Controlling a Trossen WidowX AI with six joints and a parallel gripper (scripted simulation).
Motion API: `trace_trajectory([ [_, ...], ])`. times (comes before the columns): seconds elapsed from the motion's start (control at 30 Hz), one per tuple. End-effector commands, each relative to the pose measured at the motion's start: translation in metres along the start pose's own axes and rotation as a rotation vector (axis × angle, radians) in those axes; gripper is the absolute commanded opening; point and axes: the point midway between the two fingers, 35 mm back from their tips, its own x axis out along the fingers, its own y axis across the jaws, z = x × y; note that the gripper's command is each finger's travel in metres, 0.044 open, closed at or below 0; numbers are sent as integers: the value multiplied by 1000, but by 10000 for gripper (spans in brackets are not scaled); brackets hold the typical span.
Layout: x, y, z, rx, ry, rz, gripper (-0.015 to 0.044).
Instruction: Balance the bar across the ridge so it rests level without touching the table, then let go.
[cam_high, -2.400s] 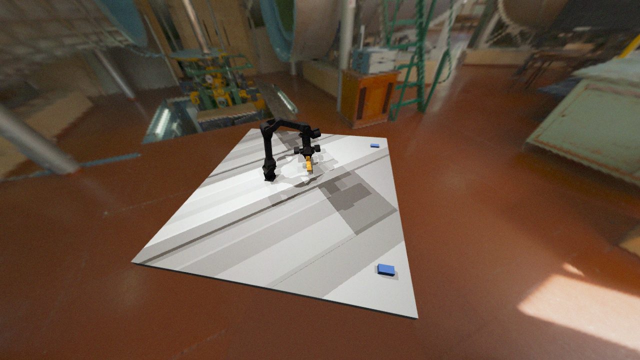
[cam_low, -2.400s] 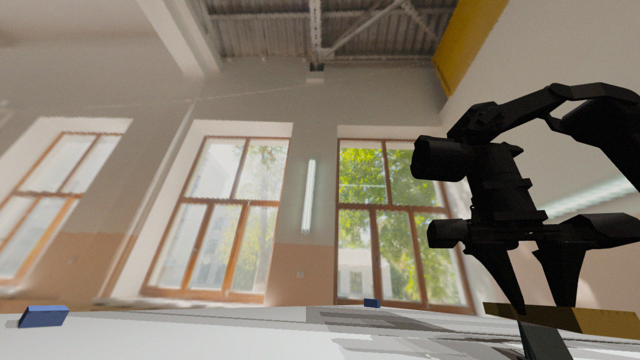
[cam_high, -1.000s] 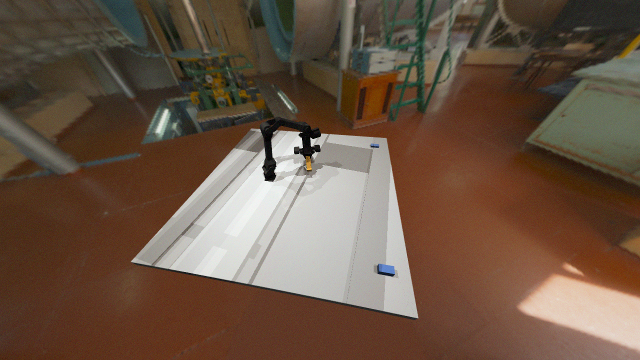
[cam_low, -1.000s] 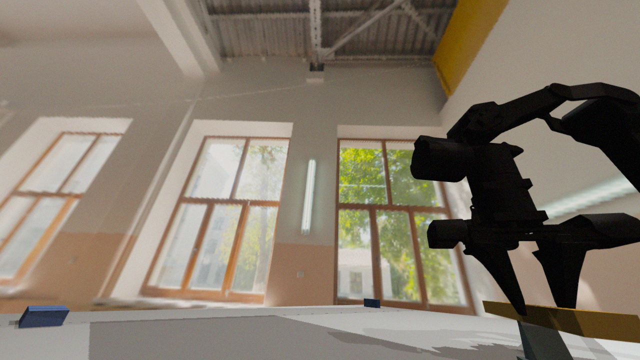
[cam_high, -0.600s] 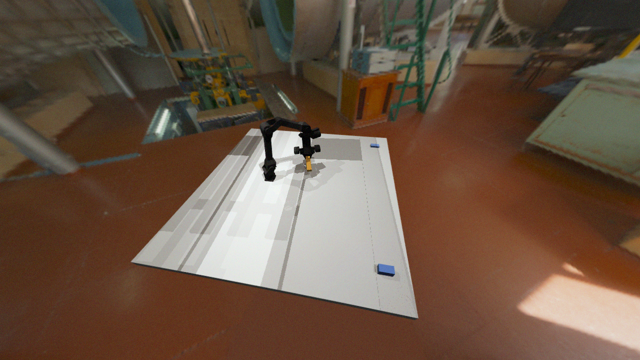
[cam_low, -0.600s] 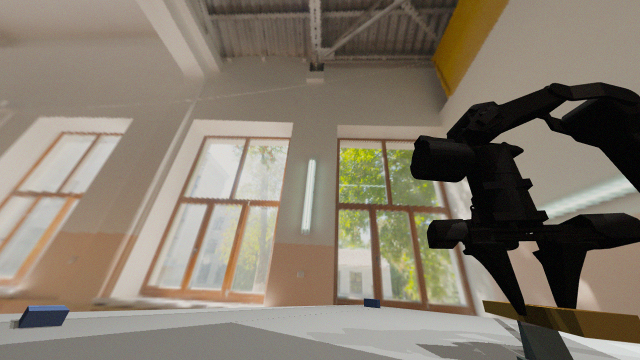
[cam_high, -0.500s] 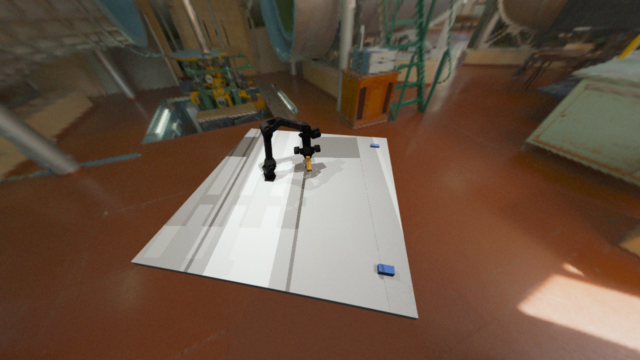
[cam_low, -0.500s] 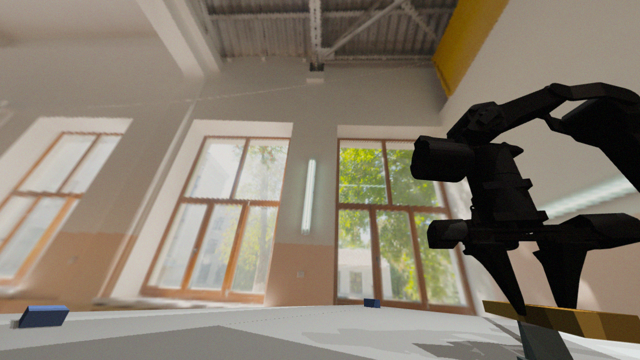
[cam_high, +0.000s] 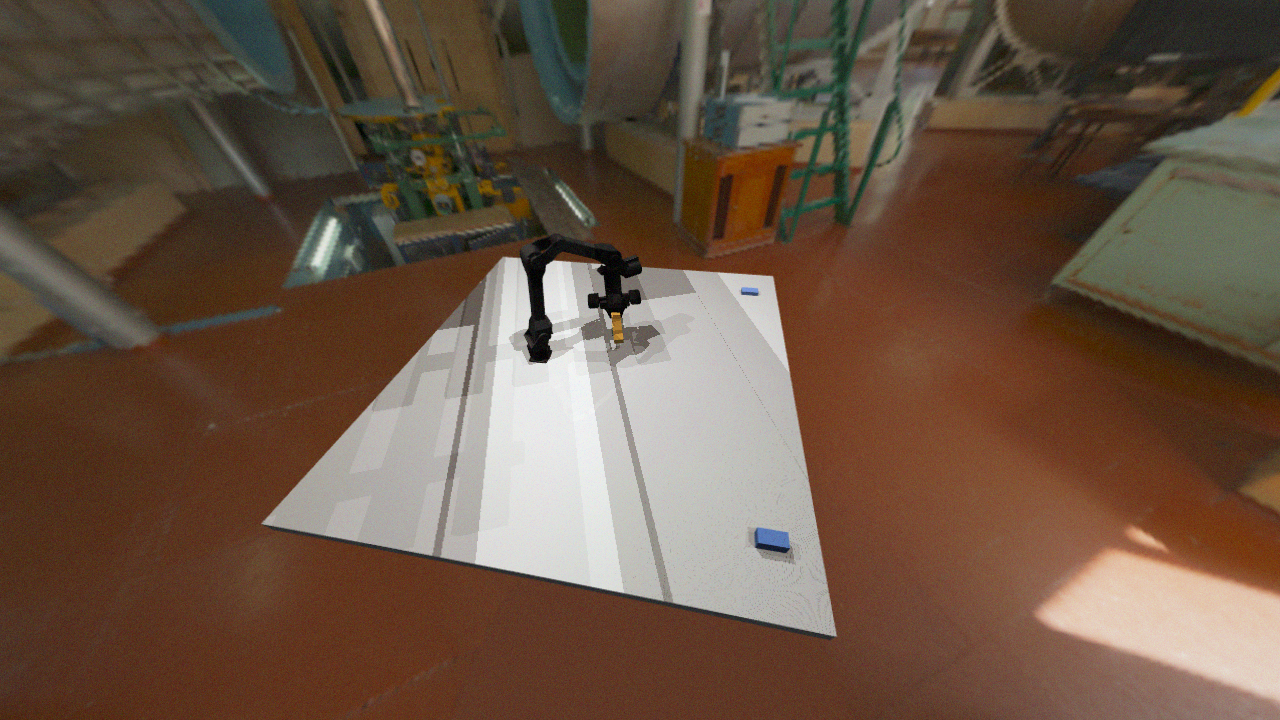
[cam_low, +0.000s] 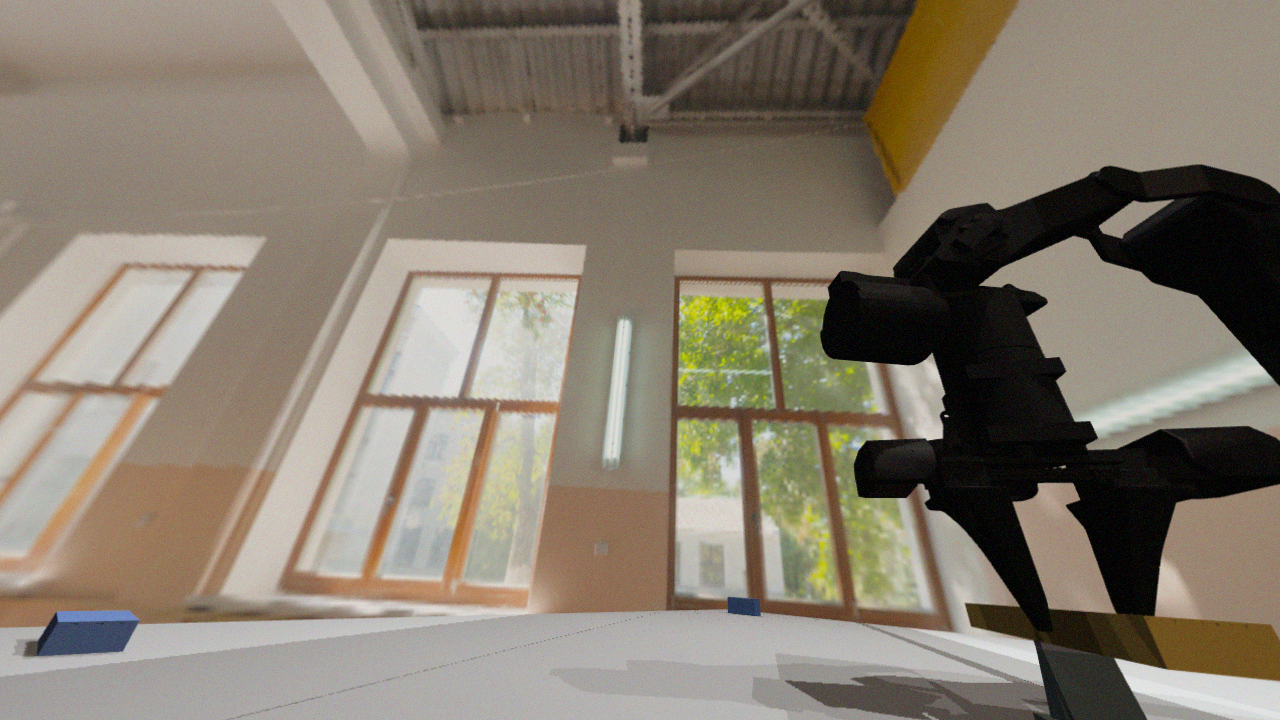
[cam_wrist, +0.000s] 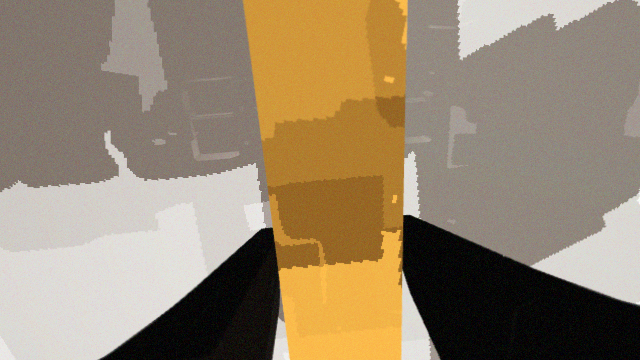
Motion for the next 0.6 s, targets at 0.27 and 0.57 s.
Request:
trace_trajectory([
  [0.27, 0, 0, 0, 0, 0, 0, 172],
  [0.57, 0, 0, 0, 0, 0, 0, 185],
])
